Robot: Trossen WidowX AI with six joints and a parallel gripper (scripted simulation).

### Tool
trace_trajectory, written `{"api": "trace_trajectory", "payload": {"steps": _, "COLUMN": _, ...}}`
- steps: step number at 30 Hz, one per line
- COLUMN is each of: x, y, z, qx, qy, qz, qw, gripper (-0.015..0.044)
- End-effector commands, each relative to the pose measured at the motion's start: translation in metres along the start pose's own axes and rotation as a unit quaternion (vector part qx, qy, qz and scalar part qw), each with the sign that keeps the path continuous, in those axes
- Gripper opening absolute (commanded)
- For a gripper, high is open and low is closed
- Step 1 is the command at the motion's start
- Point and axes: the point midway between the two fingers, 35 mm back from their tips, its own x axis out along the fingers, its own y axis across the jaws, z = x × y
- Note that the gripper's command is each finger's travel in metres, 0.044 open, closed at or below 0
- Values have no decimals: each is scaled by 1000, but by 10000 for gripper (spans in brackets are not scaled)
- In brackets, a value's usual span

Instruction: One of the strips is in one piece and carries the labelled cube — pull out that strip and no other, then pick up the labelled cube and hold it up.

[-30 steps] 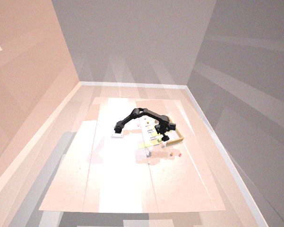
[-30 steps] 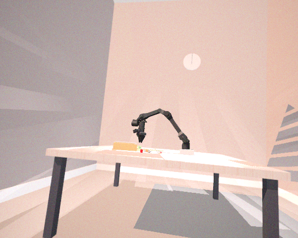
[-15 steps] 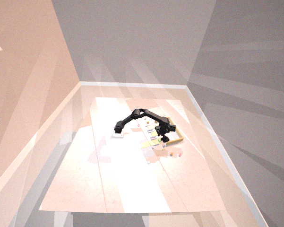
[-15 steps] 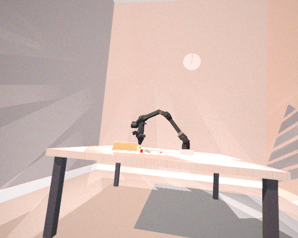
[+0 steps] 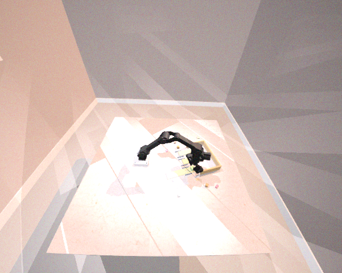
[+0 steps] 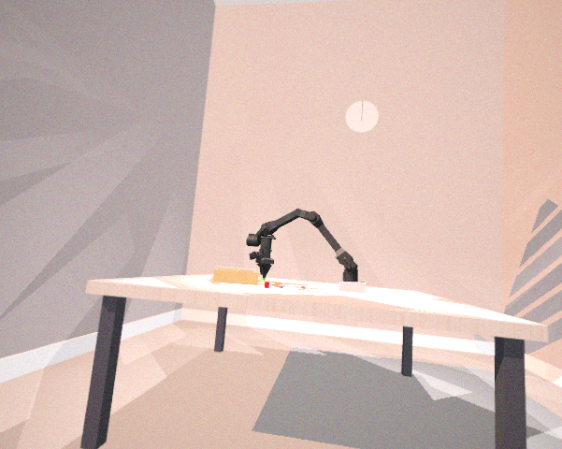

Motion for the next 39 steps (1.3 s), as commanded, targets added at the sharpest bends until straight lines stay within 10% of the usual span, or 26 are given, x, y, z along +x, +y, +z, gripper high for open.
{"api": "trace_trajectory", "payload": {"steps": 1, "x": 10, "y": 1, "z": -2, "qx": 1, "qy": 4, "qz": 1, "qw": 1000, "gripper": 250}}
{"api": "trace_trajectory", "payload": {"steps": 7, "x": 11, "y": 1, "z": -2, "qx": 1, "qy": 4, "qz": 1, "qw": 1000, "gripper": 250}}
{"api": "trace_trajectory", "payload": {"steps": 22, "x": 6, "y": 2, "z": -3, "qx": 0, "qy": 2, "qz": 1, "qw": 1000, "gripper": 0}}
{"api": "trace_trajectory", "payload": {"steps": 39, "x": -34, "y": 34, "z": -51, "qx": 1, "qy": 5, "qz": 2, "qw": 1000, "gripper": 0}}
